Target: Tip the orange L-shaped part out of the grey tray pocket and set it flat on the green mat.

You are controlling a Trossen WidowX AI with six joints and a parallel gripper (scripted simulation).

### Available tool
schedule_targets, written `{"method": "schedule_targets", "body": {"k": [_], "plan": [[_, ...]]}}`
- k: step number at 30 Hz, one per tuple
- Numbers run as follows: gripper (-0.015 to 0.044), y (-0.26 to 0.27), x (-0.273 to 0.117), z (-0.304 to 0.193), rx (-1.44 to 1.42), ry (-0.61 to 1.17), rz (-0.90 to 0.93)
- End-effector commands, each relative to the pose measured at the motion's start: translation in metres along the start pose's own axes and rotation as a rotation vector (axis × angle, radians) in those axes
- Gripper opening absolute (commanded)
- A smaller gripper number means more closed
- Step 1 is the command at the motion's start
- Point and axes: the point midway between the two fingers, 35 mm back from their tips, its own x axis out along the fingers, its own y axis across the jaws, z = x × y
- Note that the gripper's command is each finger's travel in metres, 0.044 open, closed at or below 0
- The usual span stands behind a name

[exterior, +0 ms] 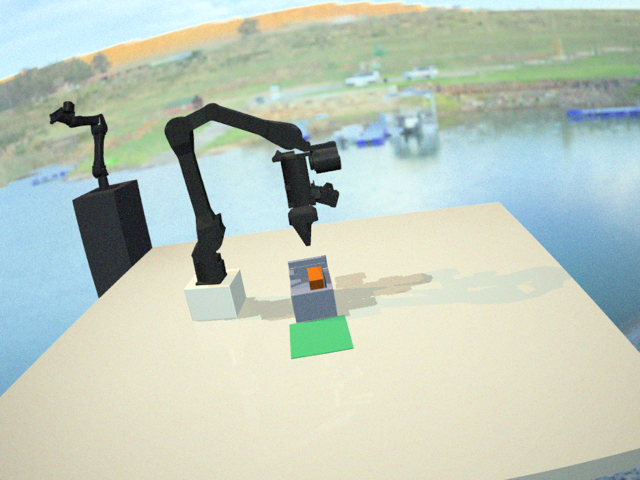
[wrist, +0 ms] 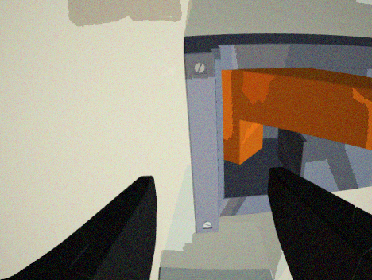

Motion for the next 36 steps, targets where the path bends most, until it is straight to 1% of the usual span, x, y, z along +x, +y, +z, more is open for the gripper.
{"method": "schedule_targets", "body": {"k": [1, 28, 30, 32, 36], "plan": [[0.018, -0.003, -0.018, -0.004, -0.003, 0.005, -0.002], [0.018, -0.002, -0.017, -0.001, 0.001, -0.013, 0.001], [0.0233, -0.005, -0.017, 0.0, 0.061, -0.012, 0.0], [0.028, -0.011, -0.018, 0.001, 0.193, -0.011, 0.0], [0.028, -0.032, -0.018, 0.005, 0.644, -0.008, -0.003]]}}
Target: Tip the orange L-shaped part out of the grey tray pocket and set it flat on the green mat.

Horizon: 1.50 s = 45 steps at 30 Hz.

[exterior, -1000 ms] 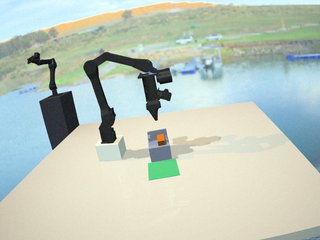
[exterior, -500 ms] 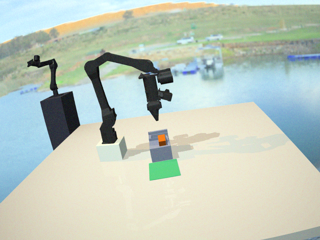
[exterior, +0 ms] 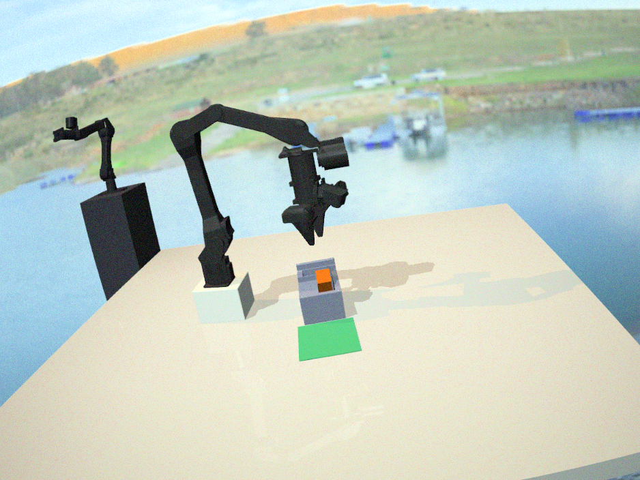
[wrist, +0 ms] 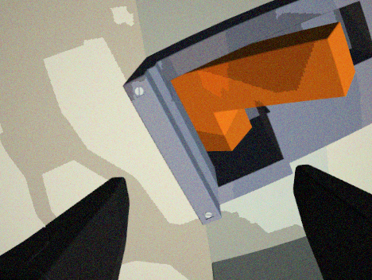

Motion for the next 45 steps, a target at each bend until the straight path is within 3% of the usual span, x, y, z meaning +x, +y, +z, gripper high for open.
{"method": "schedule_targets", "body": {"k": [1, 7, 9, 45], "plan": [[0.028, -0.017, -0.001, 0.01, 0.384, 0.002, -0.003], [0.028, -0.049, -0.001, 0.025, 1.102, 0.003, -0.013], [0.028, -0.053, -0.002, 0.026, 1.184, 0.003, -0.014], [0.028, -0.054, 0.061, 0.026, 1.184, 0.003, -0.014]]}}
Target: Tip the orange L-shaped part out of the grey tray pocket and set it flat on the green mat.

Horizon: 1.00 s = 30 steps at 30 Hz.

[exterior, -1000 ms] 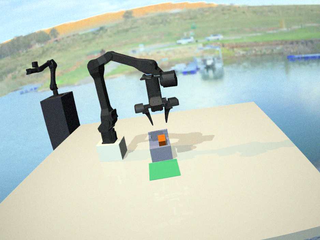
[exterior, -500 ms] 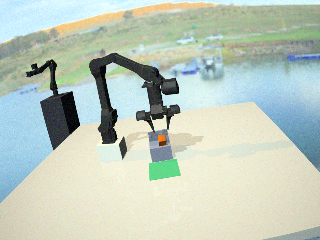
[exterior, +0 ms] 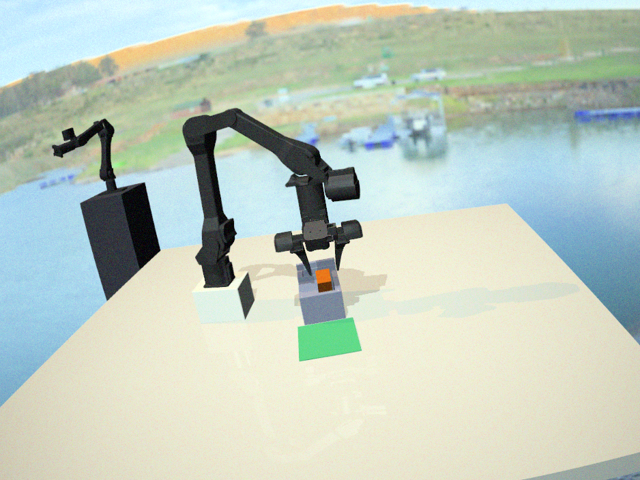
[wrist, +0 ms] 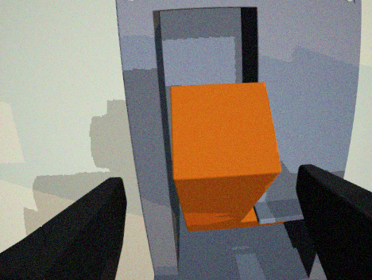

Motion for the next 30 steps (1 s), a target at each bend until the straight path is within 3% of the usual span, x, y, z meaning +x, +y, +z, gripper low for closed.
{"method": "schedule_targets", "body": {"k": [1, 11, 15, 26, 30], "plan": [[0.028, 0.0, 0.006, 0.0, 0.005, 0.001, -0.001], [0.028, -0.002, 0.021, -0.001, 0.005, 0.001, -0.001], [0.0175, -0.001, 0.017, 0.0, 0.0, 0.0, -0.001], [0.0102, -0.001, 0.017, 0.0, 0.0, 0.0, -0.001], [0.0, -0.001, 0.017, 0.0, 0.0, 0.0, -0.001]]}}
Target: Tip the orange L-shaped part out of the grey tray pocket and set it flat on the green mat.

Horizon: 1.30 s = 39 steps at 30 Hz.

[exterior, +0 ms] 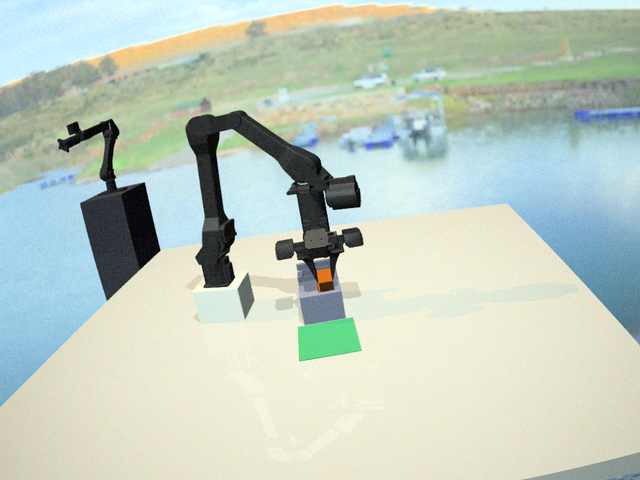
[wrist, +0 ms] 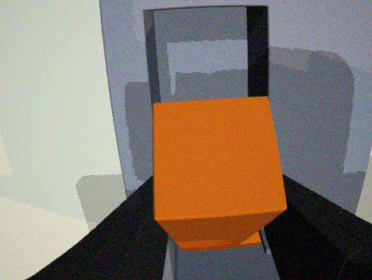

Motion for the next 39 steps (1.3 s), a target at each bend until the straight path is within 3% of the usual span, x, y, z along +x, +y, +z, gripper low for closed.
{"method": "schedule_targets", "body": {"k": [1, 39], "plan": [[0.0, 0.0, 0.0, 0.0, 0.0, 0.0, -0.001], [0.0, 0.0, -0.053, 0.0, 0.005, 0.001, 0.0]]}}
